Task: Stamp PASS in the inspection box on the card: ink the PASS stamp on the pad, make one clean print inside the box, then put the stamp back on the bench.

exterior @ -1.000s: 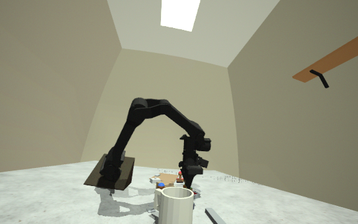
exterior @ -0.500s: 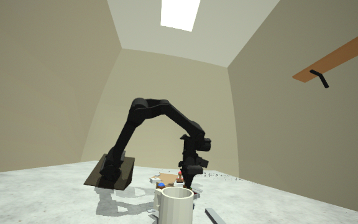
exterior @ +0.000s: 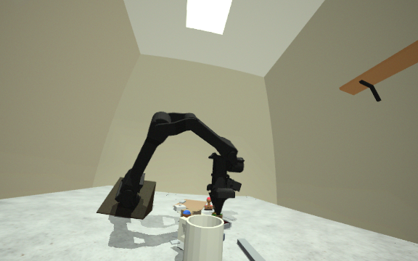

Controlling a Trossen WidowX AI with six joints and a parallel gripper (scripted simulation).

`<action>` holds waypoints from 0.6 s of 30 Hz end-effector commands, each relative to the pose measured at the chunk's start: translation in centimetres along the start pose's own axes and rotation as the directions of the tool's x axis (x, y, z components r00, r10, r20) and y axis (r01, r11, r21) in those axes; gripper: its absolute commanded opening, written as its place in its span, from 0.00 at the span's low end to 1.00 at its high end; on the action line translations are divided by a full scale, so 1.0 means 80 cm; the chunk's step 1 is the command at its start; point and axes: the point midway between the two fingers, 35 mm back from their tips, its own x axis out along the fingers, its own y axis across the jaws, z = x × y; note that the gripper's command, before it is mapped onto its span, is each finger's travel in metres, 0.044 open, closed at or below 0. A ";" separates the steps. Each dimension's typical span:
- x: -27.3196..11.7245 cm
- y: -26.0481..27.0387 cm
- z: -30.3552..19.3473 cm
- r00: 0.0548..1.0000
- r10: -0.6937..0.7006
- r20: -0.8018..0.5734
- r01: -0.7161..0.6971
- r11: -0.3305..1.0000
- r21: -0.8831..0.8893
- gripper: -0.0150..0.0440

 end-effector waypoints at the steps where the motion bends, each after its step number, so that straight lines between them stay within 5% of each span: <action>1: -0.007 0.001 0.002 1.000 0.002 0.005 -0.002 1.000 0.004 0.25; 18: -0.040 0.001 0.002 1.000 0.004 0.005 -0.004 1.000 0.003 0.25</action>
